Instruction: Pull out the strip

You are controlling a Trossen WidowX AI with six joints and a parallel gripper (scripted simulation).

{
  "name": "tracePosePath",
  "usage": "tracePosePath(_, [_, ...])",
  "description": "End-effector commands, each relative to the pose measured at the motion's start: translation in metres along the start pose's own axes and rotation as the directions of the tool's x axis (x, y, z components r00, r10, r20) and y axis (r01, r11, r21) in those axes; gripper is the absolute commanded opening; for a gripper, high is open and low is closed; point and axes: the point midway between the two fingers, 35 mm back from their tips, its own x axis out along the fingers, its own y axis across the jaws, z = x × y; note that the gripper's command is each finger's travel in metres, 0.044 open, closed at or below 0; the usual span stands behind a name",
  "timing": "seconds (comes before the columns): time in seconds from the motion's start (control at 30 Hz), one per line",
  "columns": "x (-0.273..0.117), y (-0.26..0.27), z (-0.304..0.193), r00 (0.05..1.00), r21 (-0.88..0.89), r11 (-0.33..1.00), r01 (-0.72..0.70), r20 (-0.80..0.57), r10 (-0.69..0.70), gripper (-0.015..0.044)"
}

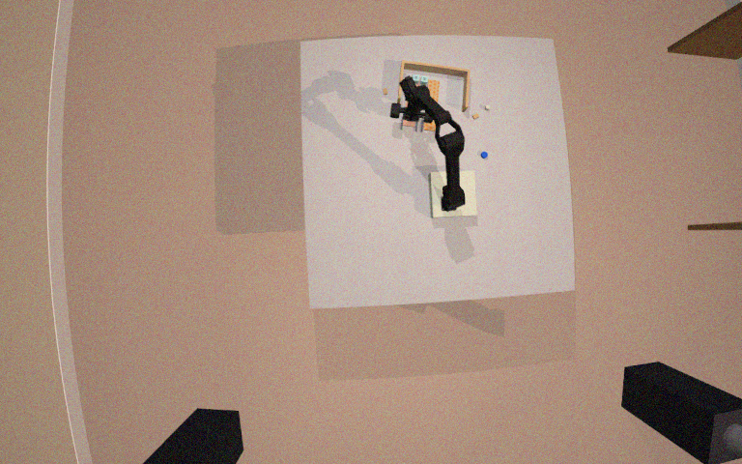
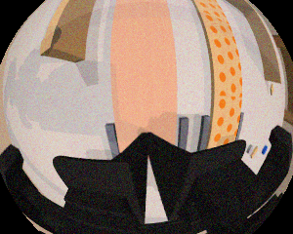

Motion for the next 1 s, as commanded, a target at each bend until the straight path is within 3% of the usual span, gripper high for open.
tracePosePath(0.0, [0.003,0.000,-0.009,1.000,0.003,1.000,0.006,-0.009,-0.006,0.0000])
tracePosePath(0.97, [0.005,-0.001,-0.054,1.000,0.003,1.000,0.006,-0.013,-0.006,0.0000])
